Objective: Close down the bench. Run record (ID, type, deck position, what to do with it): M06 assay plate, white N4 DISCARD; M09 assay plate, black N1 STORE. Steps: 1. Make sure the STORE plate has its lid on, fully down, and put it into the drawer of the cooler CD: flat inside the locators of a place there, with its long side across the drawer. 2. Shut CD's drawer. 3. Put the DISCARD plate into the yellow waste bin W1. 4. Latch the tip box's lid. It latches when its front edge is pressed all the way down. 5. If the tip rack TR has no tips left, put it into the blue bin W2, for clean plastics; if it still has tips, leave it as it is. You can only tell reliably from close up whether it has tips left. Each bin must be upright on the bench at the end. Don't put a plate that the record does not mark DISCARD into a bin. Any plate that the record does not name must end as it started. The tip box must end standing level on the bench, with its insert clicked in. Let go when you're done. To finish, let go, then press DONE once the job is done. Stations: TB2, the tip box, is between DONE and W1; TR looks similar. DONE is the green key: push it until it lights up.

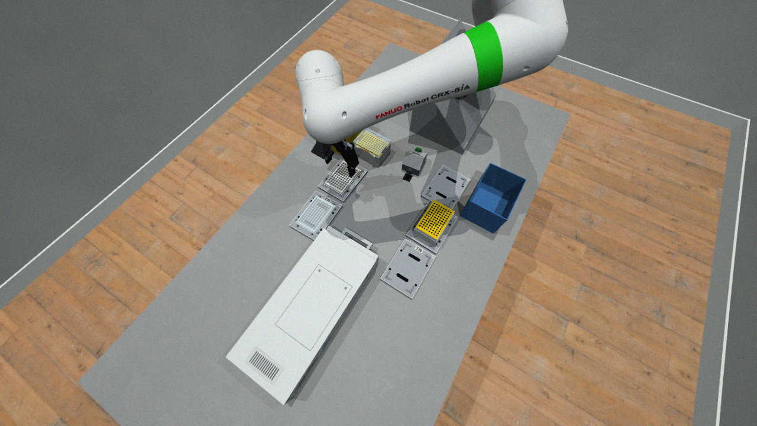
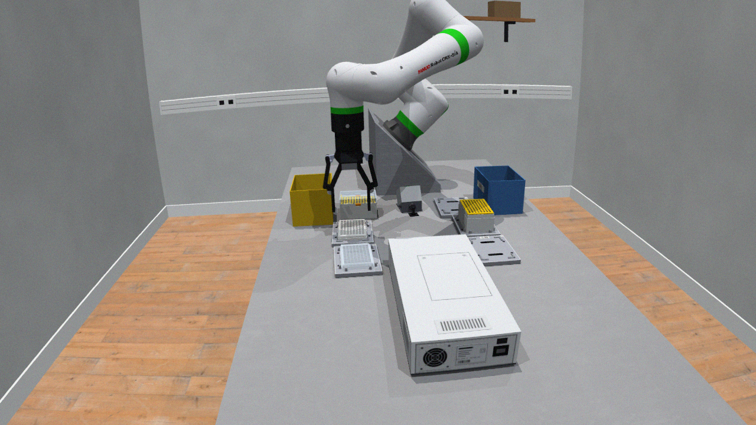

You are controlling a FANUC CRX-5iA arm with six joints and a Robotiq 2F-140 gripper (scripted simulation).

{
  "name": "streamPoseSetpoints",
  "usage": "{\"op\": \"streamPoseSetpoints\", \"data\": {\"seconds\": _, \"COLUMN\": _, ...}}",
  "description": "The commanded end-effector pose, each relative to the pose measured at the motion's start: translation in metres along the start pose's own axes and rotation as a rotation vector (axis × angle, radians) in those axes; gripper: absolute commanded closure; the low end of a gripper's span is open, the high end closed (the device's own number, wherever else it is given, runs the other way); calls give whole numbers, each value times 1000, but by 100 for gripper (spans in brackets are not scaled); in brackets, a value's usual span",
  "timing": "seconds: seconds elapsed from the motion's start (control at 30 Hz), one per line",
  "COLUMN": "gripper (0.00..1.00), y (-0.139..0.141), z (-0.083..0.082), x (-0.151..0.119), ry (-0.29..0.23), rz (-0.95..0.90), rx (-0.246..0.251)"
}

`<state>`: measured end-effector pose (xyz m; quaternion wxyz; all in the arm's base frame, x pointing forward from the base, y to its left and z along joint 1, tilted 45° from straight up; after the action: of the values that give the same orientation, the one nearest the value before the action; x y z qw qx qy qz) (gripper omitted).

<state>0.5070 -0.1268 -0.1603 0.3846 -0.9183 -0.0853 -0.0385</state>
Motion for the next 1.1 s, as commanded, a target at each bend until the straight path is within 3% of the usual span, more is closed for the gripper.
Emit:
{"op": "streamPoseSetpoints", "data": {"seconds": 0.0, "gripper": 30, "y": 0, "z": 3, "x": 0, "ry": 1, "rz": 0, "rx": -2}}
{"op": "streamPoseSetpoints", "data": {"seconds": 1.07, "gripper": 30, "y": 0, "z": 41, "x": 0, "ry": 1, "rz": 0, "rx": -2}}
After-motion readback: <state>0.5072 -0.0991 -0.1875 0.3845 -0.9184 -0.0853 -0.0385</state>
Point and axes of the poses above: the point where the finger pads meet when closed, its own z axis out along the fingers, its own y axis across the jaws, x = y × z, the point moved 5 cm from there along -z, back along the fingers, and after that the axes turned 13 degrees about -z, right-handed, at the moved point
